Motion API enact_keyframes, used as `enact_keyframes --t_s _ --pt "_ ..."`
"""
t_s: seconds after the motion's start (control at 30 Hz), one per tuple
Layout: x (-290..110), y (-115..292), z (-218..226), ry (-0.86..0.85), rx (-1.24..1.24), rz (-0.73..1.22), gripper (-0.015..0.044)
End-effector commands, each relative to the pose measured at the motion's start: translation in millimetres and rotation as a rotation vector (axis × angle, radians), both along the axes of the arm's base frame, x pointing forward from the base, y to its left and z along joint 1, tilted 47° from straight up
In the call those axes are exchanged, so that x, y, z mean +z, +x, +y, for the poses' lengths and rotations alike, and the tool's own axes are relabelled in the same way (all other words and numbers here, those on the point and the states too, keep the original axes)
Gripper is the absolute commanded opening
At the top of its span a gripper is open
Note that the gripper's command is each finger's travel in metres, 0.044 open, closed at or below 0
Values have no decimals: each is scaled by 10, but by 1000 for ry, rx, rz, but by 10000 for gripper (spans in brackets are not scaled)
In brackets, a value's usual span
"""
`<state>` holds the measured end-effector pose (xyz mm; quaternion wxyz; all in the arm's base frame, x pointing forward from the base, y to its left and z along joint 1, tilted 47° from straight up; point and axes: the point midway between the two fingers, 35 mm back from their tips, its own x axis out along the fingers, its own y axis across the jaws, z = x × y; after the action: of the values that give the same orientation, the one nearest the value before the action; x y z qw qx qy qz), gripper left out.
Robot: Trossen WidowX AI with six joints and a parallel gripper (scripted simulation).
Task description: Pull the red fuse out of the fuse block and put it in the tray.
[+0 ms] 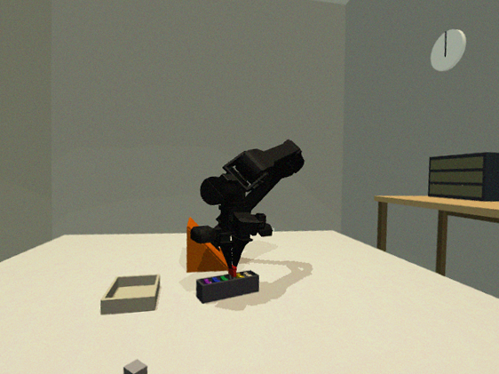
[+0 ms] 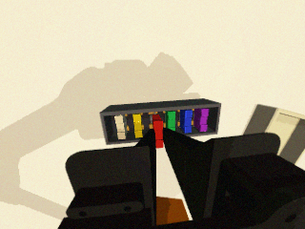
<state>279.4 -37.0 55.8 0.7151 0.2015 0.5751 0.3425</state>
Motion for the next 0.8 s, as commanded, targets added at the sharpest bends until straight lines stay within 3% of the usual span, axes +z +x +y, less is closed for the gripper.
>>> enact_keyframes --t_s 0.0,0.77 --pt "17 2 -18 -4 4 -3 0" --pt "113 -16 -119 -3 4 -1 0"
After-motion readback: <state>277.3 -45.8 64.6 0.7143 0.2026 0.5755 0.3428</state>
